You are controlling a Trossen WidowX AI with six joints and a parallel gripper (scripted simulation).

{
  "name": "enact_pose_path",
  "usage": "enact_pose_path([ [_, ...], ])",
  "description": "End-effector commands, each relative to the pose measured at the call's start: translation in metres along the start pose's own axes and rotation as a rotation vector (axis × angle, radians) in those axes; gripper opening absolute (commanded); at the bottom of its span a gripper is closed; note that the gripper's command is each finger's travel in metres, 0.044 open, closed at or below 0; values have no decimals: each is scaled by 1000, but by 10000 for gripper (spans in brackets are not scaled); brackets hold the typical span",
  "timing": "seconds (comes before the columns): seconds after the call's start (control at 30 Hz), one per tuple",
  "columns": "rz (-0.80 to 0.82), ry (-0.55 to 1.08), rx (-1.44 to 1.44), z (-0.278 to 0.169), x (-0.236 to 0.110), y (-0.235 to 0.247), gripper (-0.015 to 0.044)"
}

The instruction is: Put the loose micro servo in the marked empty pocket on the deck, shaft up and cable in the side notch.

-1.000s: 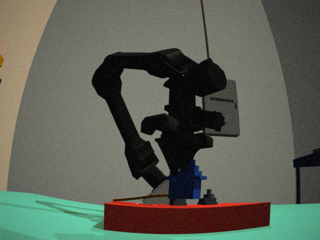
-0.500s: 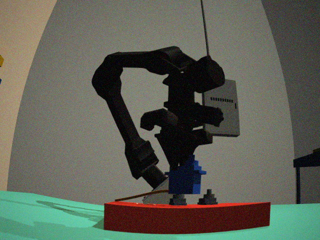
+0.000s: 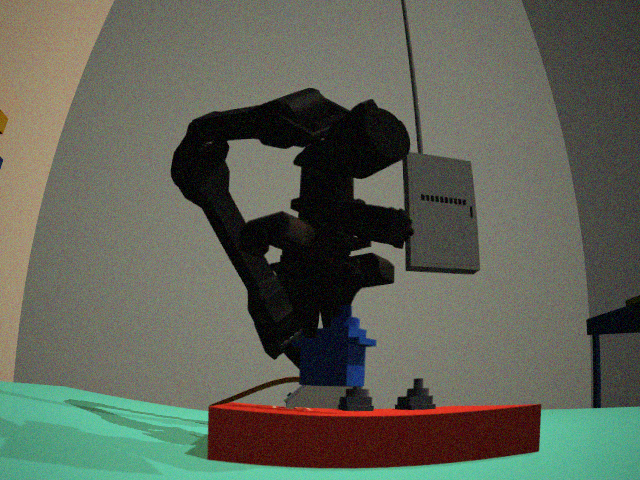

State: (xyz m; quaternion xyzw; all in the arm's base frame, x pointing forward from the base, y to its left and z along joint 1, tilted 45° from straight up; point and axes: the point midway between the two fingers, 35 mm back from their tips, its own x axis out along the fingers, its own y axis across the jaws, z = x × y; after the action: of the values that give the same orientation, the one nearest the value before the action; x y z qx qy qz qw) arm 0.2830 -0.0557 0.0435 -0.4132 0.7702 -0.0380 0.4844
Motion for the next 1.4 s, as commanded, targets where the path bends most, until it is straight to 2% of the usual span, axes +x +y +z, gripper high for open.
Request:
enact_pose_path([
  [0.0, -6, 2, -6, -17, -1, -13, 0],
  [0.27, -6, 2, 76, -17, -1, -14, 0],
  [0.97, -6, 0, 772, -17, -1, -14, 0],
  [1.37, -6, 0, 793, -27, -1, -4, 0],
])
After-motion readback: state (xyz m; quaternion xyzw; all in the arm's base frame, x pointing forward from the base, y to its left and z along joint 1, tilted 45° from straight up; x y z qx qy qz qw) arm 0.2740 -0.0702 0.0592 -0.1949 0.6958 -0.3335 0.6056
